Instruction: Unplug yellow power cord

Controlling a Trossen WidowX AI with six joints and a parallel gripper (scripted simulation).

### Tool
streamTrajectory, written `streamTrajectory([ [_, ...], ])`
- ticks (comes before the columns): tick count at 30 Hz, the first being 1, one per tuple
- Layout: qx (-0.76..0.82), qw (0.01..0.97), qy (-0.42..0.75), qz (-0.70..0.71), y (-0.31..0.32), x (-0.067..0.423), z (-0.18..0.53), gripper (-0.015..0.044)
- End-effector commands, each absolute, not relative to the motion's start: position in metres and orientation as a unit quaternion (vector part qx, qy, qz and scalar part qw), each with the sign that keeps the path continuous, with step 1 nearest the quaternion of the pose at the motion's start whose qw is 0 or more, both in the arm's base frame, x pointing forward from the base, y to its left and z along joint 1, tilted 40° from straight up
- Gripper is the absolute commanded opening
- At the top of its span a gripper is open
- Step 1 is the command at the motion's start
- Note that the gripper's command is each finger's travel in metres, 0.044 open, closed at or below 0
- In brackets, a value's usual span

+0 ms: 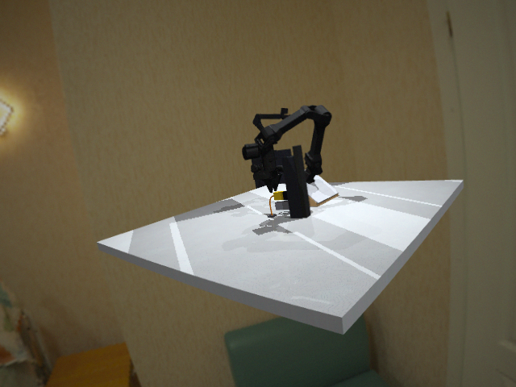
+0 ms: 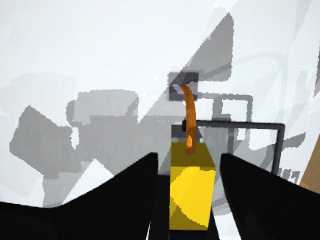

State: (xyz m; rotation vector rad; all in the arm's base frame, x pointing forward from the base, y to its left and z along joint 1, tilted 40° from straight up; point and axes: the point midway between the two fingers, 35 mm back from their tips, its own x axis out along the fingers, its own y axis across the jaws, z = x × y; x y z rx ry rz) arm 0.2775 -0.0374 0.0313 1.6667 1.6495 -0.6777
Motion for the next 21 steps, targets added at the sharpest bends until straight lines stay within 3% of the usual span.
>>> streamTrajectory([
  [1,0.643,0.338,0.636,-0.261,-0.031,0.275,0.035,0.0160],
  [21,0.643,0.338,0.636,-0.261,-0.016,0.274,0.031,0.0160],
])
